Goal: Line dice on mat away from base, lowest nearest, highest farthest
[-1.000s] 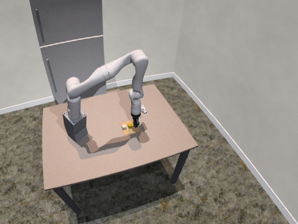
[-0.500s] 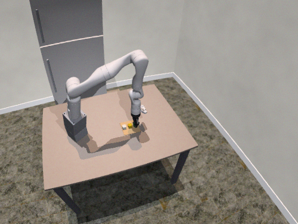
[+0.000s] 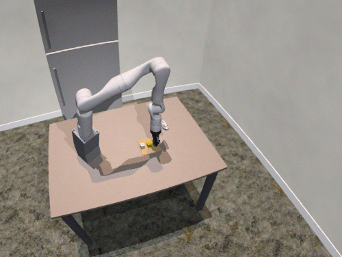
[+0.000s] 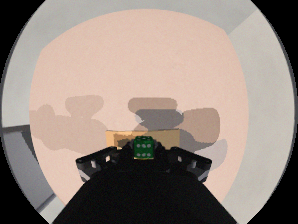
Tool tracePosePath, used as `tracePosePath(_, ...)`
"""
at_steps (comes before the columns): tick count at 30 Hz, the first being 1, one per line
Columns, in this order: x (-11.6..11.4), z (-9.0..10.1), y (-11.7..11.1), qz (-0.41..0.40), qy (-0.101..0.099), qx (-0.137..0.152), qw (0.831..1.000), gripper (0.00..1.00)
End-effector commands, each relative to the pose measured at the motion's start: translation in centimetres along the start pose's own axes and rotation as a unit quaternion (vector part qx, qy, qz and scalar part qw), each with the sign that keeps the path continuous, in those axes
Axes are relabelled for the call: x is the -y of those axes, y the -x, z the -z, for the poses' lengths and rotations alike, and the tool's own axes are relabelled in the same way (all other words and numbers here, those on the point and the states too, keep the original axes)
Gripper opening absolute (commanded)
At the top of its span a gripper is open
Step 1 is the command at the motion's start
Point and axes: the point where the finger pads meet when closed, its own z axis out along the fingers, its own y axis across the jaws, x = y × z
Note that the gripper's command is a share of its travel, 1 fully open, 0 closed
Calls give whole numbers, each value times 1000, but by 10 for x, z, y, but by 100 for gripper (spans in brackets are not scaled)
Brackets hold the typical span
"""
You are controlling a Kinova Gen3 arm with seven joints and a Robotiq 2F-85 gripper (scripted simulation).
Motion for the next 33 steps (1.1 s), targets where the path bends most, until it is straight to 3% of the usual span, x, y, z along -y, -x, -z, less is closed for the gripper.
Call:
tracePosePath(1,0,1,-1,0,0,-1,1000,26)
tracePosePath(10,0,1,-1,0,0,-1,1000,26)
tracePosePath(25,0,1,-1,0,0,-1,1000,46)
tracePosePath(33,0,1,-1,0,0,-1,1000,46)
